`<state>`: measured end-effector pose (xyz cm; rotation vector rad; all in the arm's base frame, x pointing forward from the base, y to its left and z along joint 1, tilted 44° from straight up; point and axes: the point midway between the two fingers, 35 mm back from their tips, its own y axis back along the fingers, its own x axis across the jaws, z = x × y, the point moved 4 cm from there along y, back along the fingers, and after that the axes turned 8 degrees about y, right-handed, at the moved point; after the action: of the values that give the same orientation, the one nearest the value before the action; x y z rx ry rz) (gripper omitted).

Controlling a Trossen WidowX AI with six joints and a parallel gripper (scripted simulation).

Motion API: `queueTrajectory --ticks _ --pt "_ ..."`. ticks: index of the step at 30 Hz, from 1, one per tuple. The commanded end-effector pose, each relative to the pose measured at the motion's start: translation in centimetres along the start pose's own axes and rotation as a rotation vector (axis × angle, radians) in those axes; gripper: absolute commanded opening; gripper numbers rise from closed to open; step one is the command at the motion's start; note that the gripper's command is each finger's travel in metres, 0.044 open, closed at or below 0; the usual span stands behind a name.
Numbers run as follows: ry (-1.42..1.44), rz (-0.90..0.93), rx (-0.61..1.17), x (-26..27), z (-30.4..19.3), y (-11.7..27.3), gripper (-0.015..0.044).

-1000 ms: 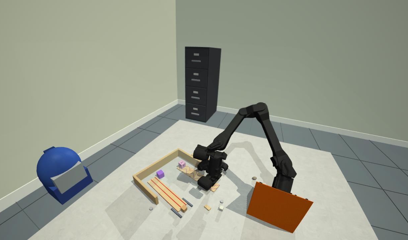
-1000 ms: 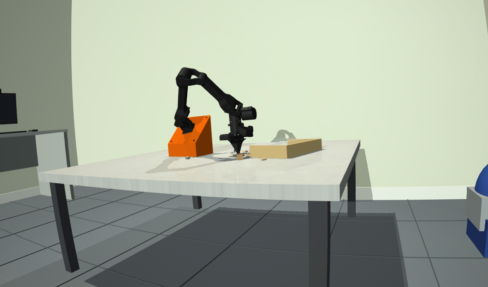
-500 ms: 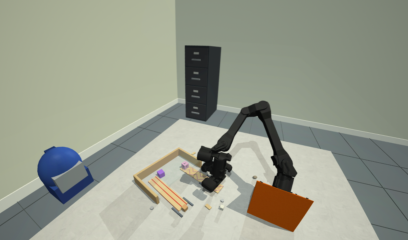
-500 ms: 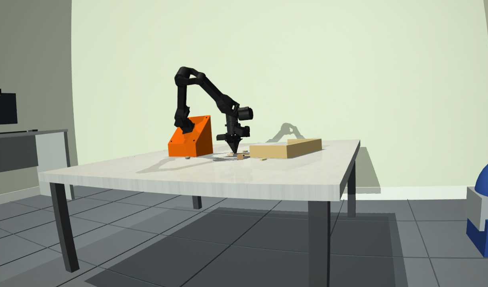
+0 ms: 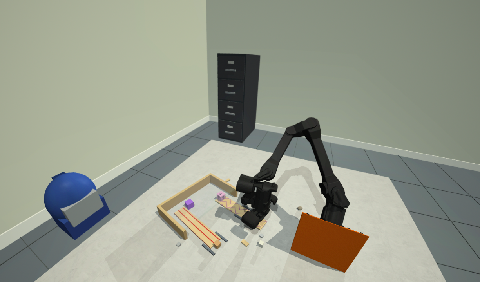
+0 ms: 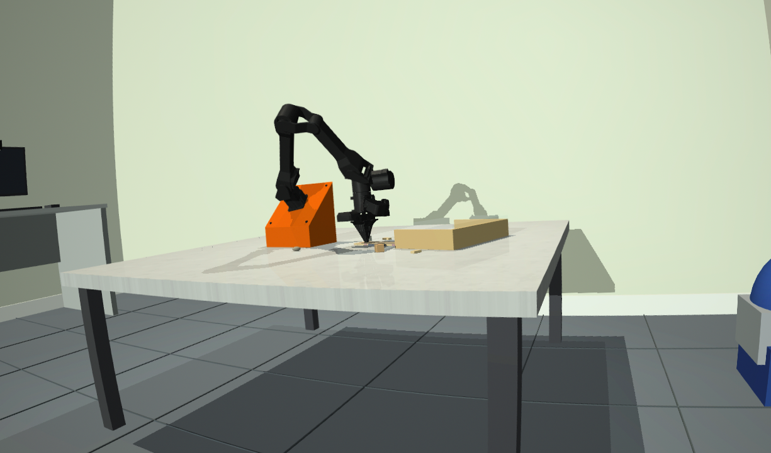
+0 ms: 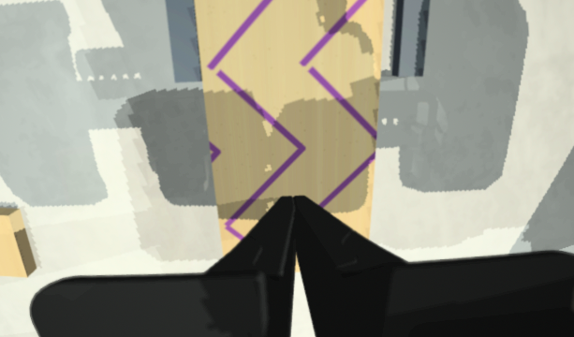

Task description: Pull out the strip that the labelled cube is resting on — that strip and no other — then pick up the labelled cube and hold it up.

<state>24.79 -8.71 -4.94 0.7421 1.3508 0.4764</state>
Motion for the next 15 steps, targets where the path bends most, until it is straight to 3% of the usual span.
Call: queueTrajectory --ticks 1,15 --pt "0.014 0.001 0.027 0.1 -1.5 -0.3 0.0000" --pt "0.014 0.002 0.028 0.4 -3.5 -0.3 0.0000"
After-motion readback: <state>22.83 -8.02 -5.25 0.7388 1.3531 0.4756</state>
